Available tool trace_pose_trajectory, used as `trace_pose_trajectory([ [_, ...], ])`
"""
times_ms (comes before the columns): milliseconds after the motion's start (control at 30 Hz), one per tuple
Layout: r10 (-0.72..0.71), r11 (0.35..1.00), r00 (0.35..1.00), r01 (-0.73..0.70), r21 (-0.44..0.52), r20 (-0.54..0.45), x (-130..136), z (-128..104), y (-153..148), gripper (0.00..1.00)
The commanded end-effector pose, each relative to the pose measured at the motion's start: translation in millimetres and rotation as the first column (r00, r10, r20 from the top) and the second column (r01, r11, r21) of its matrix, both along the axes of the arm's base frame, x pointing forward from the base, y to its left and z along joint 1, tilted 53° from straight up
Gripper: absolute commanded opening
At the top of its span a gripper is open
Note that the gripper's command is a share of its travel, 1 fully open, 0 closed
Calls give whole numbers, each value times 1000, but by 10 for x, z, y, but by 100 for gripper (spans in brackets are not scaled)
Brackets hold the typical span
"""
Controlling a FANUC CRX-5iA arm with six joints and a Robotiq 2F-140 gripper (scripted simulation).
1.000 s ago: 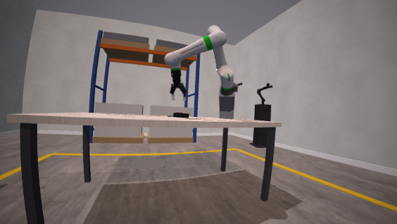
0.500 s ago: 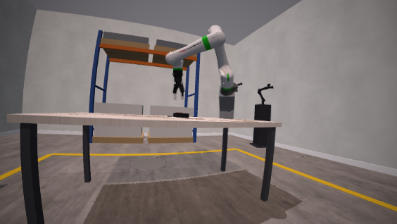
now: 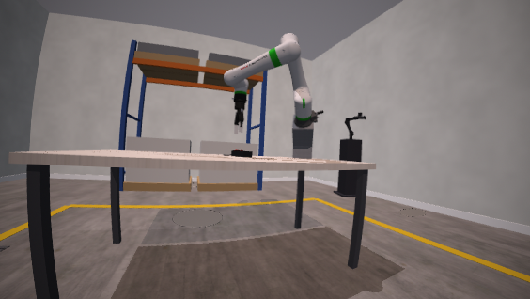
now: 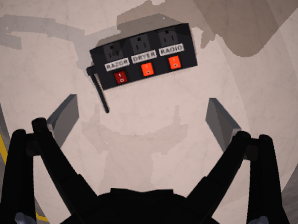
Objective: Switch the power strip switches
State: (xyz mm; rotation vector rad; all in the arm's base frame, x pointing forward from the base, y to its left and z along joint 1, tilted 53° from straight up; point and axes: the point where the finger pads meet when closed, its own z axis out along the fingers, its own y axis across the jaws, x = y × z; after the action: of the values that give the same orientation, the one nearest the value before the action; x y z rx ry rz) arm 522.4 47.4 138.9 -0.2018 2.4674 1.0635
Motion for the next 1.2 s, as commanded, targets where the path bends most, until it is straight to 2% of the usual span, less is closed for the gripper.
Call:
trace_pose_trajectory([
  [0,0,1000,1000,0,0,1,1,1,-3,100],
  [167,14,1000,1000,-14,-8,17,4,-6,-2,100],
  [300,95,994,990,-90,-57,108,25,-44,5,100],
  [467,303,947,903,-249,-203,305,77,-148,24,100],
  [567,396,910,839,-305,-280,373,117,-234,39,100],
  [633,396,910,839,-305,-280,373,117,-234,39,100],
  [667,484,866,761,-349,-357,431,131,-264,44,100],
  [833,620,777,614,-397,-488,488,195,-414,71,100],
  [1133,821,571,267,-399,-718,504,253,-568,97,100],
  [1167,821,571,267,-399,-718,504,253,-568,97,100],
])
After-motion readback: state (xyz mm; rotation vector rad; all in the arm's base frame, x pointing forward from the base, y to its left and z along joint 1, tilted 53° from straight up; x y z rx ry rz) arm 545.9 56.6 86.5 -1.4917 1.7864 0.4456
